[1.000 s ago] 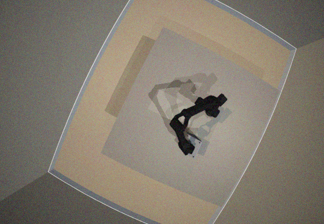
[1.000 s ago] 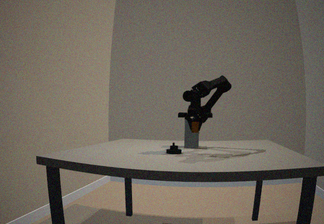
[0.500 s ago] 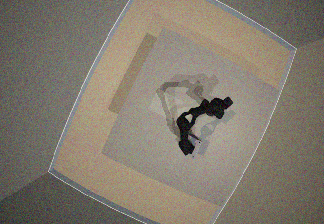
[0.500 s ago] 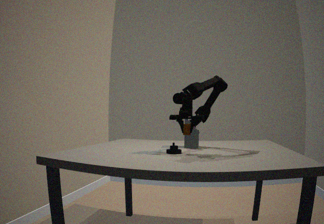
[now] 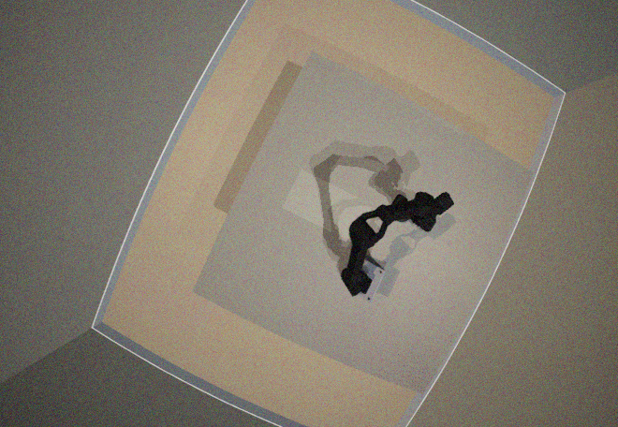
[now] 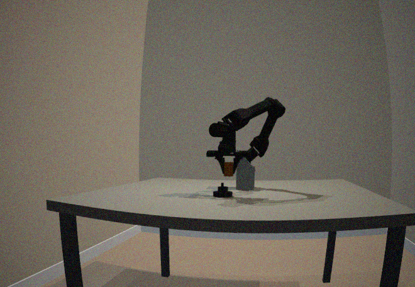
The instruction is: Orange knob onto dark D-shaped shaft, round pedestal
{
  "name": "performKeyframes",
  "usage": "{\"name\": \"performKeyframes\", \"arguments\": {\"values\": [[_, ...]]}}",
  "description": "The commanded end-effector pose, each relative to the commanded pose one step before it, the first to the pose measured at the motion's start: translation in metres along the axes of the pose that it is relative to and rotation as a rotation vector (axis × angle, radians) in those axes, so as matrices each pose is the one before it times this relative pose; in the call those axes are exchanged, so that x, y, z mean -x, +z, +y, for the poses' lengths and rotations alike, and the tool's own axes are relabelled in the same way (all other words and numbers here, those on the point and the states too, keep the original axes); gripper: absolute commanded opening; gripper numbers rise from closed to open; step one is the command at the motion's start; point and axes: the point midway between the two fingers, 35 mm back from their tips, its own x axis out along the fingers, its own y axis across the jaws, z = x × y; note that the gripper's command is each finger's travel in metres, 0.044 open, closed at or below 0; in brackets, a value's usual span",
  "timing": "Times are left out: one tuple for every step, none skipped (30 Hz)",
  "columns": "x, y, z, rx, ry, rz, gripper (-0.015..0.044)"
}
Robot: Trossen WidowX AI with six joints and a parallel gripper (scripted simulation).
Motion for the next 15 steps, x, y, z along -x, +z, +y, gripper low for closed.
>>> {"name": "performKeyframes", "arguments": {"values": [[-0.00262,0.0024,-0.01616,0.005,-0.00309,-0.00652,0.0],[-0.00113,-0.00002,-0.00308,0.0002,0.00037,0.00012,0.0],[-0.00093,-0.00004,-0.00251,0.0002,0.00031,0.0001,0.0],[-0.00056,-0.00003,-0.00151,0.0001,0.00019,0.00006,0.0],[-0.00019,-0.00001,-0.0005,0.0,0.00006,0.00002,0.0],[0.0,0.0,0.0,0.0,0.0,0.0,0.0],[-0.00071,0.00003,0.0,0.0,0.0,-0.00001,0.0],[-0.00125,0.00005,0.00001,0.0,0.0,-0.00001,0.0],[-0.00184,0.00006,0.00002,0.0,0.00002,-0.00002,0.0],[-0.00251,0.00007,0.00003,0.0,0.00004,-0.00002,0.0],[-0.00276,0.00005,0.00004,0.0,0.00007,-0.00001,0.0],[-0.00312,0.00003,0.00005,0.0,0.00012,0.00001,0.0],[-0.0036,-0.00001,0.00006,0.0,0.00018,0.00003,0.0],[-0.00411,-0.00007,0.00006,0.0,0.00026,0.00006,0.0],[-0.00358,-0.00012,0.00003,0.0,0.00027,0.00007,0.0]]}}
